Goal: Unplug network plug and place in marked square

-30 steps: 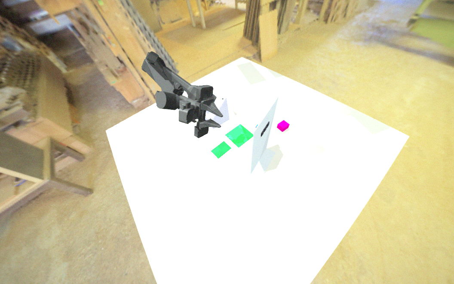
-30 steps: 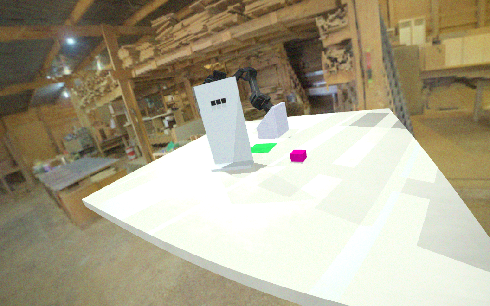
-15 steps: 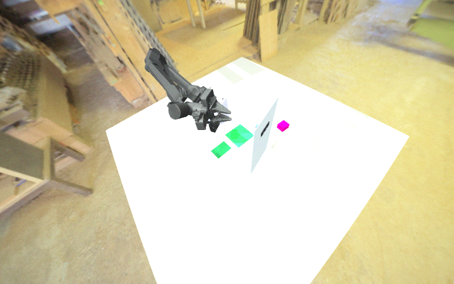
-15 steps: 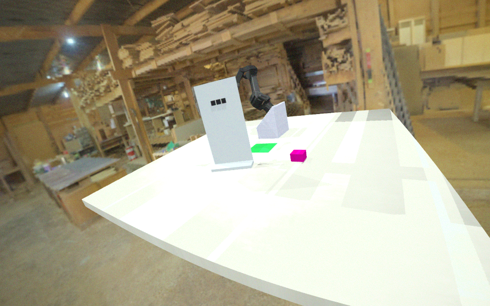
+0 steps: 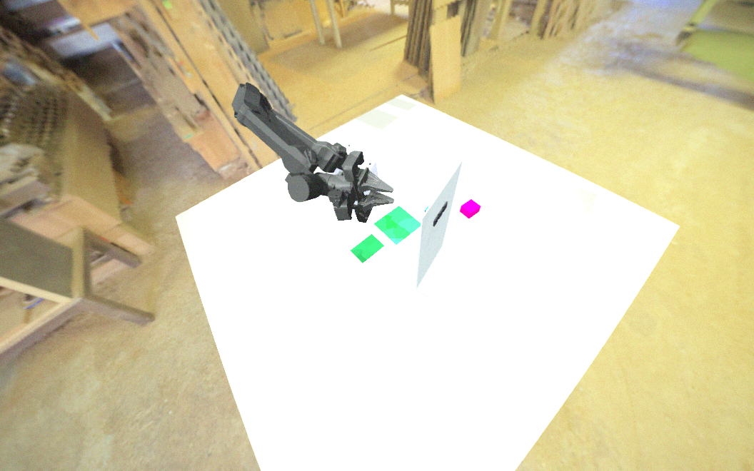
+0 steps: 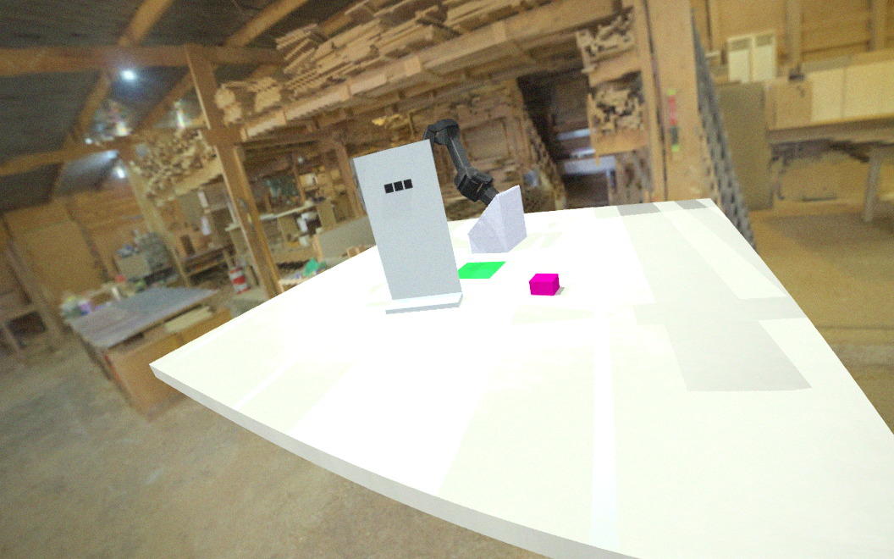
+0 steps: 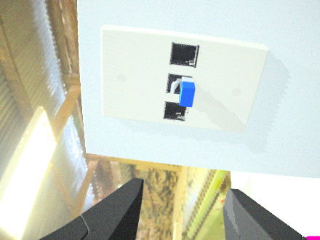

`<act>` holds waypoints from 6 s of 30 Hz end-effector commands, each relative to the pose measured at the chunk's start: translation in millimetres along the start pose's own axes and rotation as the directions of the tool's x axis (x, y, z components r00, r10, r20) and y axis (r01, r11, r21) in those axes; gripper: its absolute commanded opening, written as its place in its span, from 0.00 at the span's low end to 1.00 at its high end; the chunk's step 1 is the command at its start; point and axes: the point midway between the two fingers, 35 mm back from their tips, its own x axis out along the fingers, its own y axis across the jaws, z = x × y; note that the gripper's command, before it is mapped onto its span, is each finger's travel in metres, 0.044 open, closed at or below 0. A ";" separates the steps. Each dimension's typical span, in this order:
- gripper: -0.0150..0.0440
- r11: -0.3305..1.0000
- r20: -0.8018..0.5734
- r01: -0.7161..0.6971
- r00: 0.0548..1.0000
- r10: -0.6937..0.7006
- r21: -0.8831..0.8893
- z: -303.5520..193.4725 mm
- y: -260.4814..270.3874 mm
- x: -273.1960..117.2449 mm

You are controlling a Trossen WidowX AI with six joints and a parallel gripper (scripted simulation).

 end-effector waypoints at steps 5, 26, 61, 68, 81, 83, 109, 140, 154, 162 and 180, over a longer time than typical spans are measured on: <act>0.52 1.000 0.005 0.001 1.000 -0.001 0.003 7.0 -0.1 26.4; 0.52 1.000 0.006 -0.001 1.000 0.001 0.003 13.8 0.5 49.7; 0.52 1.000 0.008 -0.002 1.000 0.002 0.003 22.8 -0.4 90.8; 0.44 1.000 0.008 -0.003 1.000 0.003 0.003 23.0 -0.5 92.6; 0.29 1.000 0.008 -0.003 1.000 0.003 0.003 23.0 -0.5 92.6; 0.27 1.000 0.008 -0.003 1.000 0.003 0.003 23.0 -0.5 92.6; 0.25 1.000 0.007 -0.002 1.000 0.002 0.003 20.1 0.0 82.8; 0.25 1.000 0.007 -0.002 1.000 0.002 0.003 18.0 0.0 67.5; 0.25 1.000 0.007 -0.001 1.000 0.001 0.003 17.6 -0.1 60.7; 0.25 1.000 0.007 -0.001 1.000 0.001 0.003 17.4 -0.1 56.8; 0.25 1.000 0.006 -0.001 1.000 0.001 0.003 16.8 -0.2 48.1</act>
